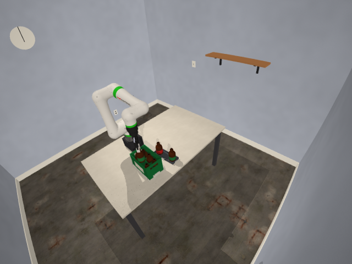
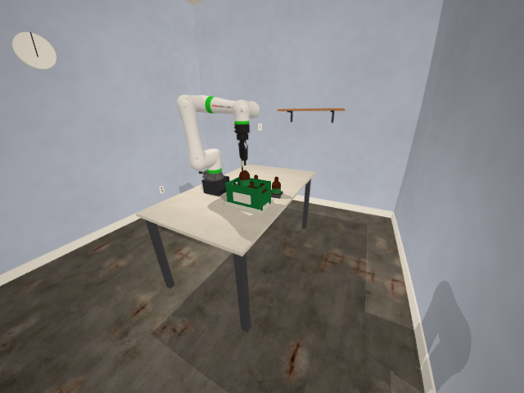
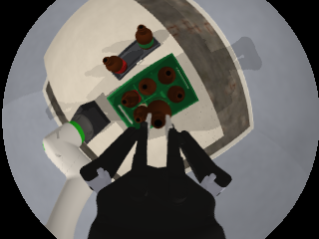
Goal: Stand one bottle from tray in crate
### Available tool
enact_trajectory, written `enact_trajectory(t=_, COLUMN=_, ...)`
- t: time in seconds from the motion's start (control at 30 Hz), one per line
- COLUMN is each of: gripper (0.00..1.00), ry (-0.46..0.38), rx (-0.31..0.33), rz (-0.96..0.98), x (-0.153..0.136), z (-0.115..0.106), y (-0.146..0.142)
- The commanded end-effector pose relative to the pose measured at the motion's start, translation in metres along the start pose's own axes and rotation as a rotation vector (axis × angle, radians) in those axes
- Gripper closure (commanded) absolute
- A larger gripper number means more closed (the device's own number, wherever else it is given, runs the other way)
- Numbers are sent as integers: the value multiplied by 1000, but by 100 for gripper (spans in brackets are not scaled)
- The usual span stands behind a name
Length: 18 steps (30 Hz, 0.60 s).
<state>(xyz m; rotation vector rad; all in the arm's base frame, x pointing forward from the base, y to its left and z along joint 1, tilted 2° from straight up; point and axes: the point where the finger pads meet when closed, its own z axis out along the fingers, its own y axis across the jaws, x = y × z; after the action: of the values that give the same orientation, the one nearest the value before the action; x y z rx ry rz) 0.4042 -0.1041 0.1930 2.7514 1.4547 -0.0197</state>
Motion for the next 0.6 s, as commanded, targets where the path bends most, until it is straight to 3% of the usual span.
enact_trajectory(t=0.0, gripper=100, ry=0, rx=0, rz=0, x=0, z=0, y=0)
enact_trajectory(t=0.57, gripper=100, ry=0, rx=0, rz=0, x=0, z=3, y=0)
